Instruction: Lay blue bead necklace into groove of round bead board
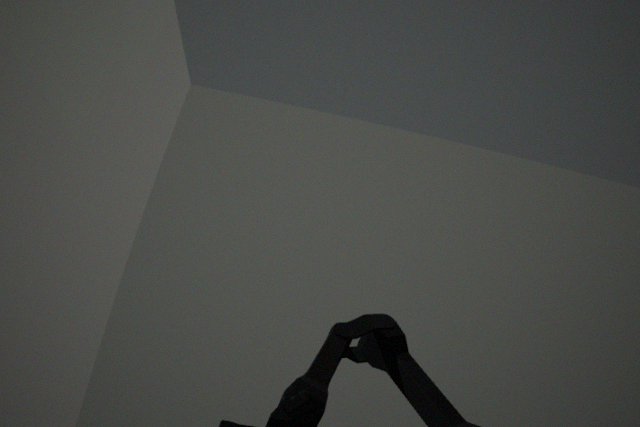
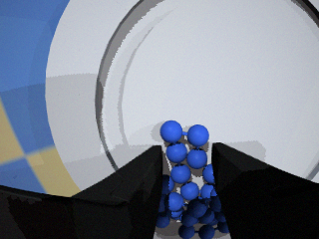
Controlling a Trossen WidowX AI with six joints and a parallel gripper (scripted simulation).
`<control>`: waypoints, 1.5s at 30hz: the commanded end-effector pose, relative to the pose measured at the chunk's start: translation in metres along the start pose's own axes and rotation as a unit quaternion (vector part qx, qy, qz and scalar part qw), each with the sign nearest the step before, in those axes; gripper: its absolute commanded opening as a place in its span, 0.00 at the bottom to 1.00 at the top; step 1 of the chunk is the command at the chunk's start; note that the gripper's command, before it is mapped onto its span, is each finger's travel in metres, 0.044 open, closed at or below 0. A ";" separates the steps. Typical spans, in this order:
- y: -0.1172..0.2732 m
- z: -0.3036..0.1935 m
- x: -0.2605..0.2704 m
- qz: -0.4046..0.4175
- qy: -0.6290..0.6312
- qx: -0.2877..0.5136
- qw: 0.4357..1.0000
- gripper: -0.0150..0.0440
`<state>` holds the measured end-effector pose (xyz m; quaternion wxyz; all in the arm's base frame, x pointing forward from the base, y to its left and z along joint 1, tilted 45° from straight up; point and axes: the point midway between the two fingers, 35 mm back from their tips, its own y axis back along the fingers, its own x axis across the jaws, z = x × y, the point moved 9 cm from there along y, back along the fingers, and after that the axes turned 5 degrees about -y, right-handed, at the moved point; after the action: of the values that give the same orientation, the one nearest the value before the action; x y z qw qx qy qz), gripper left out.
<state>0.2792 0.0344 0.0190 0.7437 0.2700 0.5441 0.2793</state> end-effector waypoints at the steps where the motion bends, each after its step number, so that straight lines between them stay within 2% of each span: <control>1: 0.000 0.000 0.000 0.001 -0.001 -0.001 1.000 0.25; 27: 0.000 0.000 0.000 0.001 -0.001 -0.001 1.000 0.25; 43: 0.015 0.000 0.000 0.000 0.003 -0.002 1.000 0.97; 45: 0.015 0.000 0.000 0.000 0.003 -0.002 1.000 1.00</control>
<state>0.2772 0.0446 0.0287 0.7416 0.2659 0.5477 0.2816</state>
